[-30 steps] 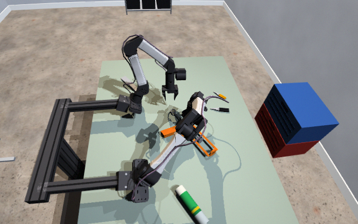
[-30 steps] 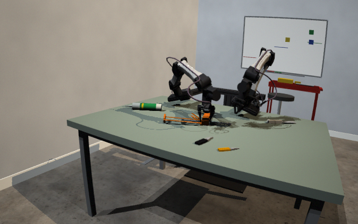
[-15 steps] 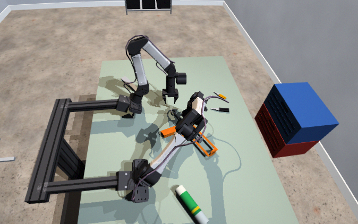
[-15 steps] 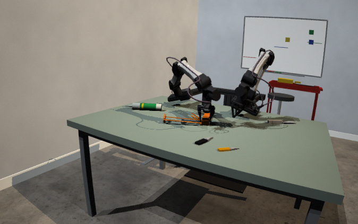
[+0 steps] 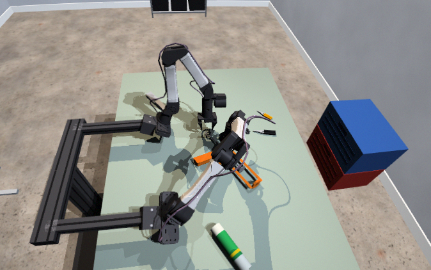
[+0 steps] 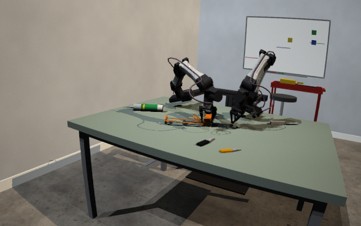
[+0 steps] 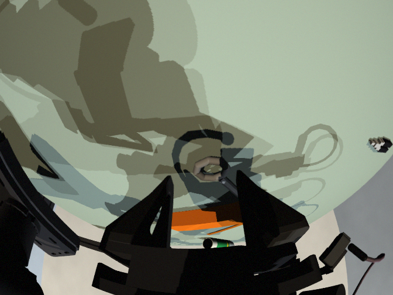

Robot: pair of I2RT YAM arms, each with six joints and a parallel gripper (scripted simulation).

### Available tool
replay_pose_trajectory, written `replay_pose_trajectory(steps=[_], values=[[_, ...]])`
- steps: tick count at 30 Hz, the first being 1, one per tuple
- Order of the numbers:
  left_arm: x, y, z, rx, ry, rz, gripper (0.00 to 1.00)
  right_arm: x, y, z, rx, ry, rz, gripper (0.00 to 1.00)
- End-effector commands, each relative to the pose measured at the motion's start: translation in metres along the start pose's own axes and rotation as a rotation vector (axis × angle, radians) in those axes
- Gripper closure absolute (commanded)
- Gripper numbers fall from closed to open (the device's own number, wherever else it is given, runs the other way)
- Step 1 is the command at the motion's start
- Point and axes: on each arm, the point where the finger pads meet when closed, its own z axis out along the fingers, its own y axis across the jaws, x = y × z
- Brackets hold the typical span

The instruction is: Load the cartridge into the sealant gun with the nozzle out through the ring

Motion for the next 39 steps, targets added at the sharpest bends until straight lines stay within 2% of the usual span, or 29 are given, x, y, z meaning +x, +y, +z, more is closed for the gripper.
replay_pose_trajectory(steps=[1,7,12,16,19,24,25,39], values=[[0.004,-0.007,0.012,0.027,-0.003,0.002,0.38,0.004,0.009,-0.009,-0.015,-0.008,-0.012,0.99],[0.006,-0.012,0.027,0.032,-0.003,-0.001,0.38,0.004,0.009,-0.009,-0.015,-0.008,-0.012,0.99],[0.004,0.002,0.034,-0.024,-0.005,0.007,0.38,0.004,0.009,-0.009,-0.015,-0.008,-0.012,0.99],[0.004,-0.004,0.032,-0.014,-0.004,0.004,0.38,0.004,0.009,-0.009,-0.015,-0.008,-0.012,0.99],[0.005,-0.026,0.019,0.064,-0.003,-0.006,0.38,0.004,0.009,-0.009,-0.015,-0.008,-0.012,0.99],[0.007,-0.017,0.022,0.044,-0.002,0.003,0.38,0.004,0.009,-0.009,-0.015,-0.008,-0.012,0.99],[0.006,-0.012,0.023,0.032,-0.001,0.001,1.0,0.004,0.009,-0.009,-0.015,-0.008,-0.012,0.99],[0.005,-0.013,0.023,0.037,0.003,-0.009,1.0,0.005,0.009,-0.009,-0.013,-0.004,-0.015,0.99]])
